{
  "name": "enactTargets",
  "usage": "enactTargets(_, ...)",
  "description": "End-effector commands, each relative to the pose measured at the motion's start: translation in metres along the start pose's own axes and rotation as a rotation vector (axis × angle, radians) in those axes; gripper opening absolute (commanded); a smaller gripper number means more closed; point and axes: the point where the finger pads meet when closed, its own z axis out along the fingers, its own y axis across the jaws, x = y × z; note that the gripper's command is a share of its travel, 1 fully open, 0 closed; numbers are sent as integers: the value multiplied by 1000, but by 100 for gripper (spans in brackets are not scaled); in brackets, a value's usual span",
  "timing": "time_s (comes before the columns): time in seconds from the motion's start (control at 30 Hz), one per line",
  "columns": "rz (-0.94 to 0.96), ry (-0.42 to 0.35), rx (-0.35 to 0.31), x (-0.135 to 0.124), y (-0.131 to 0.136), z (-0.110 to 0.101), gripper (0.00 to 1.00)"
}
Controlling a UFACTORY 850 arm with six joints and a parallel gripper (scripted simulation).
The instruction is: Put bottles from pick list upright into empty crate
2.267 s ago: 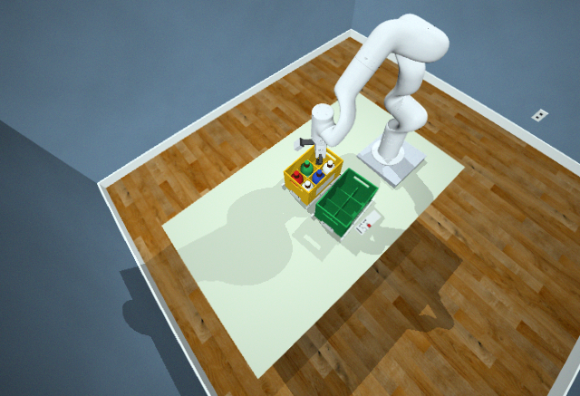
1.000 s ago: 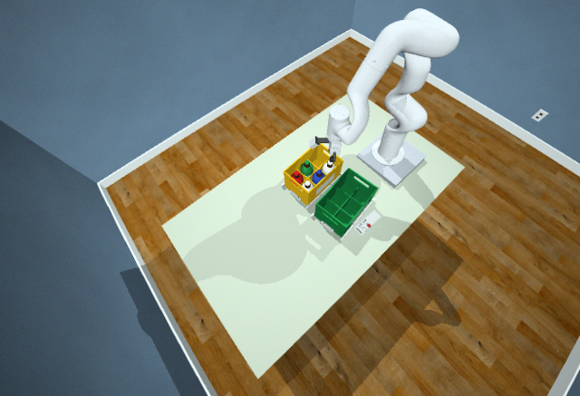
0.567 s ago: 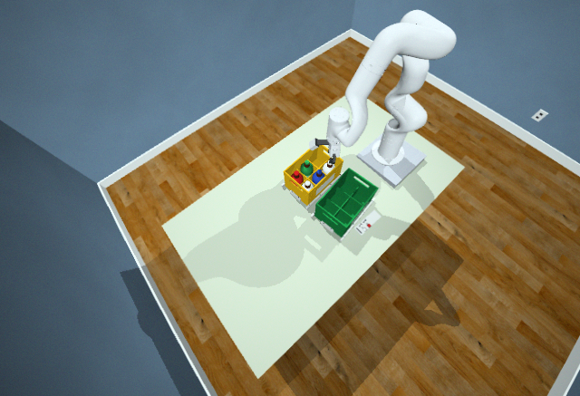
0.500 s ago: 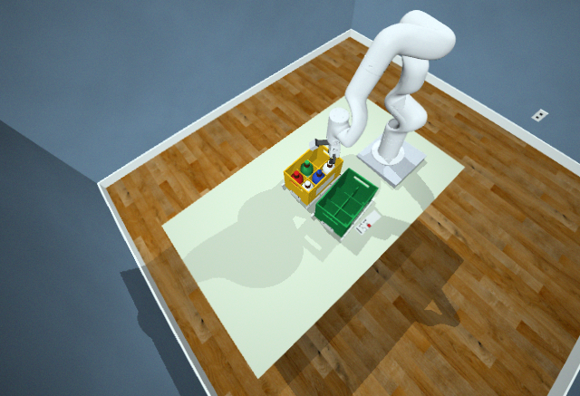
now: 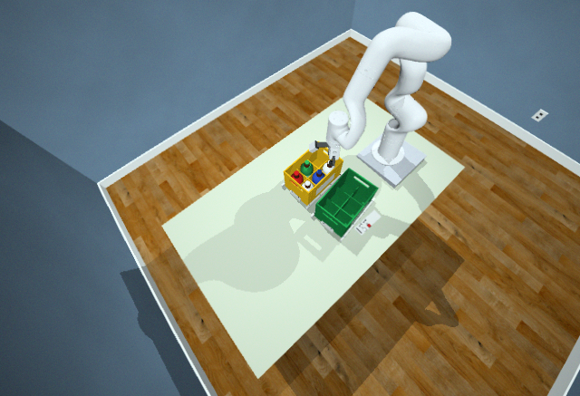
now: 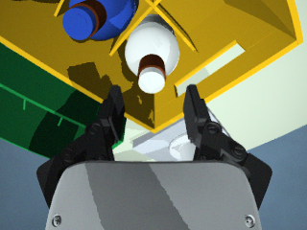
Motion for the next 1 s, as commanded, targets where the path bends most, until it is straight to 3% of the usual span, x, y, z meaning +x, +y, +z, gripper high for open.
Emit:
enactTargets(0.0, 0, 1, 0, 1, 0, 4, 65)
enactTargets(0.97, 0, 1, 0, 1, 0, 37, 65)
